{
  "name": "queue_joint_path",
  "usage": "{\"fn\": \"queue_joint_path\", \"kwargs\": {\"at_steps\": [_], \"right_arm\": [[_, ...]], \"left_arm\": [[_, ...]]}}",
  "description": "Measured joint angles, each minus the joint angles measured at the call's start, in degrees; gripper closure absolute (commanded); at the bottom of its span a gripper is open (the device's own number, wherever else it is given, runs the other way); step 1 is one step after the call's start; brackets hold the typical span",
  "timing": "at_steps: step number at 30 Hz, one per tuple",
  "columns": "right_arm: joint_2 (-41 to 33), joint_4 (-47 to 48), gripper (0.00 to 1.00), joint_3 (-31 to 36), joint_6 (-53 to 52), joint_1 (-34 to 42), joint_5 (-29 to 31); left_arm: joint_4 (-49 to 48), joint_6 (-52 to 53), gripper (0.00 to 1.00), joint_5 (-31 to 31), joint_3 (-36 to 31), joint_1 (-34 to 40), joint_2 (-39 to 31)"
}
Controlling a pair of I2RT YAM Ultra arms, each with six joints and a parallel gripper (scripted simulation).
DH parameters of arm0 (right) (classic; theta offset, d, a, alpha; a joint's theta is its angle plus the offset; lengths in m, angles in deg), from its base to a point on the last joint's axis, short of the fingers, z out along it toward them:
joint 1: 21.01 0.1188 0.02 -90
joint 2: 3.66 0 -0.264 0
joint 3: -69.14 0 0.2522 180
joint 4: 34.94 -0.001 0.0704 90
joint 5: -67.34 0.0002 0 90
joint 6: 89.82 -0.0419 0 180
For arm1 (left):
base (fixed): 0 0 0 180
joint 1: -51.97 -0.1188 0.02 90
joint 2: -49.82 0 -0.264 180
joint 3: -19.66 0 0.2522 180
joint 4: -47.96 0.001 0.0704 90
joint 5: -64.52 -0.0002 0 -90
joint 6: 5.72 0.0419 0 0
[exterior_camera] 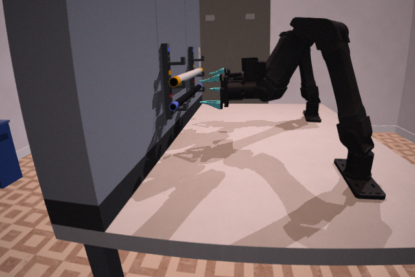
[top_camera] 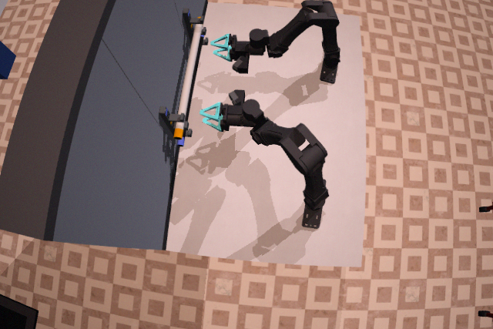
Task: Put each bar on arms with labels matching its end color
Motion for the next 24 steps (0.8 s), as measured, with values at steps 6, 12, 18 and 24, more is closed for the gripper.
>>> {"fn": "queue_joint_path", "kwargs": {"at_steps": [6, 12, 18, 24], "right_arm": [[1.25, 2.01, 0.3, 0.35, 0.0, 0.2, 0.22], [2.93, 3.87, 0.3, 0.85, 0.0, 0.44, 0.44], [4.04, 5.33, 0.31, 1.18, 0.0, 0.61, 0.63], [5.53, 7.37, 0.31, 1.4, 0.0, 0.81, 0.85]], "left_arm": [[-1.97, 0.0, 0.28, -0.13, -0.52, 0.0, 0.87], [-3.74, 0.0, 0.29, -0.31, -1.29, 0.0, 2.25], [-5.16, 0.0, 0.29, -0.48, -1.75, -0.07, 3.21], [-7.08, 0.0, 0.3, -0.63, -2.19, -0.46, 4.35]]}}
